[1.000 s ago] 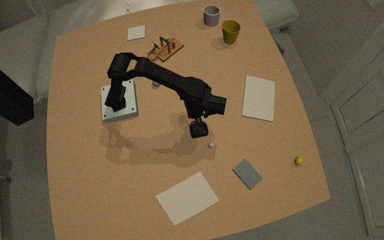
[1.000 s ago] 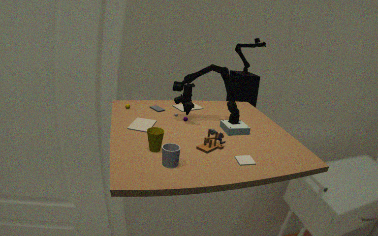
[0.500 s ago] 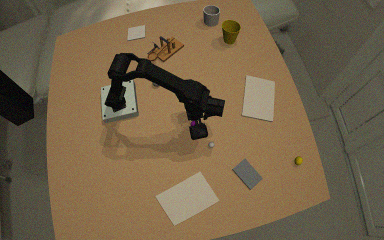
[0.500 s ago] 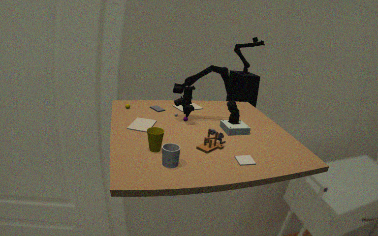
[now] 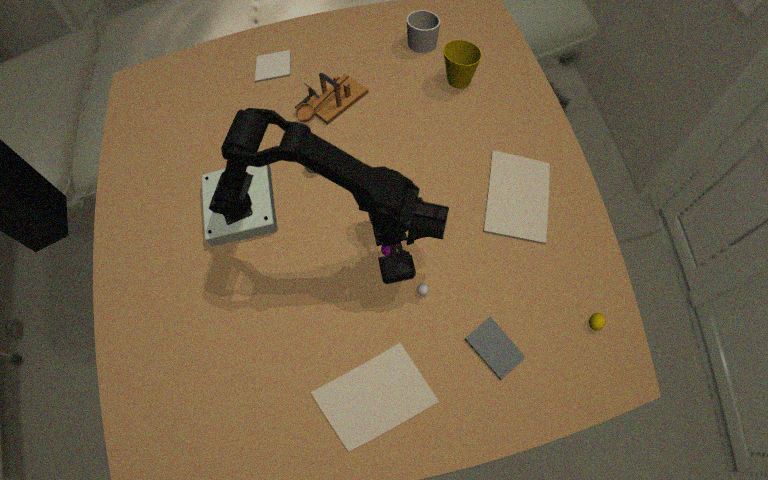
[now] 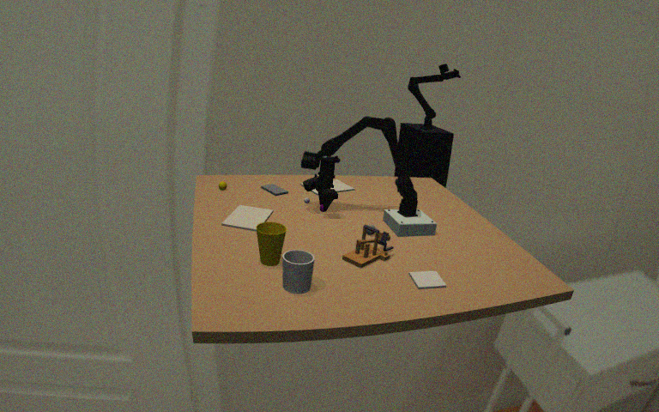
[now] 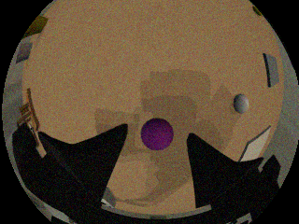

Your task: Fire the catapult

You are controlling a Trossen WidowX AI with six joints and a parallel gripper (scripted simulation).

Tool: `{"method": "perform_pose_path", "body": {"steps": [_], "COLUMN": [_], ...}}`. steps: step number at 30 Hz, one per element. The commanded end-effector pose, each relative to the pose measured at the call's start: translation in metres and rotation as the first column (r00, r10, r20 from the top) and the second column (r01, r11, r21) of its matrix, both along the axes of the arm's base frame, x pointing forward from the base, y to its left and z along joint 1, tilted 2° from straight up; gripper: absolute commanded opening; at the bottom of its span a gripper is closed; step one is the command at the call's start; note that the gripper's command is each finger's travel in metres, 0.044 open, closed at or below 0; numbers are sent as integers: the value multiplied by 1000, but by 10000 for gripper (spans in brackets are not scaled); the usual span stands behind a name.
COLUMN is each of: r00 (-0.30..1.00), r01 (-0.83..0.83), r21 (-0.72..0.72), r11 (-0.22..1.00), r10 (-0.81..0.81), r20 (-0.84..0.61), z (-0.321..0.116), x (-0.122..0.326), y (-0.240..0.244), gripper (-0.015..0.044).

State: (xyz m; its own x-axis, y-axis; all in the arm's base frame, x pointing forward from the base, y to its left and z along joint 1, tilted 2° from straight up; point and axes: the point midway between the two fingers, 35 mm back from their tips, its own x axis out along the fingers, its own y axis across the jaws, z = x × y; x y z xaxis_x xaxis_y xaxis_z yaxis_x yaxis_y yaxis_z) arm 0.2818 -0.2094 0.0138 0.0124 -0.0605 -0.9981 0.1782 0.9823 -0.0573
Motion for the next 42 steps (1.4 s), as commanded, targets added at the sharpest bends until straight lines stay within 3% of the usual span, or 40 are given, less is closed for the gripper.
{"method": "perform_pose_path", "body": {"steps": [1, 2, 8, 14, 18, 37, 42], "r00": [1000, 1000, 1000, 1000, 1000, 1000, 1000], "r01": [-3, -3, -3, -3, -3, -3, -5], "r21": [7, 7, 7, 7, 7, 6, 7], "r11": [1000, 1000, 1000, 1000, 1000, 1000, 1000], "r10": [3, 3, 3, 3, 3, 3, 5], "r20": [-8, -8, -8, -8, -8, -7, -8], "z": [-8, -8, -8, -8, 0, 115, 118], "x": [-2, -2, -2, -2, 0, 0, -1], "y": [1, 1, 1, 1, 0, 0, 1], "gripper": [300, 300, 142, 103, 0, 0, 0]}}
